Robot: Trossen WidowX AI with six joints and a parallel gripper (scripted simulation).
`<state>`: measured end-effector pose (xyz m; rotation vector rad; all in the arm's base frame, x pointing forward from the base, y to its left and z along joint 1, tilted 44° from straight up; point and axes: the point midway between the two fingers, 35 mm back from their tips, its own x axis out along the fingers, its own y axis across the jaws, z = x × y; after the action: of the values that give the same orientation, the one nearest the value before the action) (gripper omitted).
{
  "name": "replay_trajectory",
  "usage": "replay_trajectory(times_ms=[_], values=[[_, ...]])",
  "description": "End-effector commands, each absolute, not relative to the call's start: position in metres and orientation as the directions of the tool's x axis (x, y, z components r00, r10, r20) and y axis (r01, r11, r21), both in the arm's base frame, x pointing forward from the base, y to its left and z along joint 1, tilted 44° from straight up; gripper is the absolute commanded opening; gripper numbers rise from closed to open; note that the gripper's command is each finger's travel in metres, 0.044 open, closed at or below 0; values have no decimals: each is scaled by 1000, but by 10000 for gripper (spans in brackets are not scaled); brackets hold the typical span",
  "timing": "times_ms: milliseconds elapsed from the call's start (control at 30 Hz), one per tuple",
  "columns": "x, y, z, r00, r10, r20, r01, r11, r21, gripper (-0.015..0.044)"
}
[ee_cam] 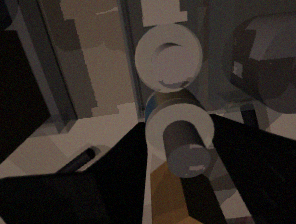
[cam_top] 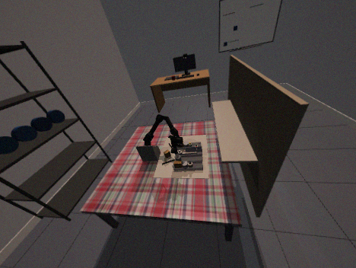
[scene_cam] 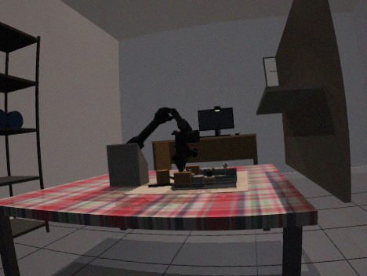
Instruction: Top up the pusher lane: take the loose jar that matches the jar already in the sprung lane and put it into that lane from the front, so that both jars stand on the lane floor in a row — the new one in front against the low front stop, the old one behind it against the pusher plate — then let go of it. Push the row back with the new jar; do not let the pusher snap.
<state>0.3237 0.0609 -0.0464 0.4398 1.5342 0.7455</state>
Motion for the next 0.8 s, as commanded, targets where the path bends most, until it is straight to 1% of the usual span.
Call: replay_trajectory(times_ms=[0,767], values=[[334,61,-43,-92,680,-728,-167,710,684,0],[344,61,-40,-91,680,-728,-168,710,684,0]])
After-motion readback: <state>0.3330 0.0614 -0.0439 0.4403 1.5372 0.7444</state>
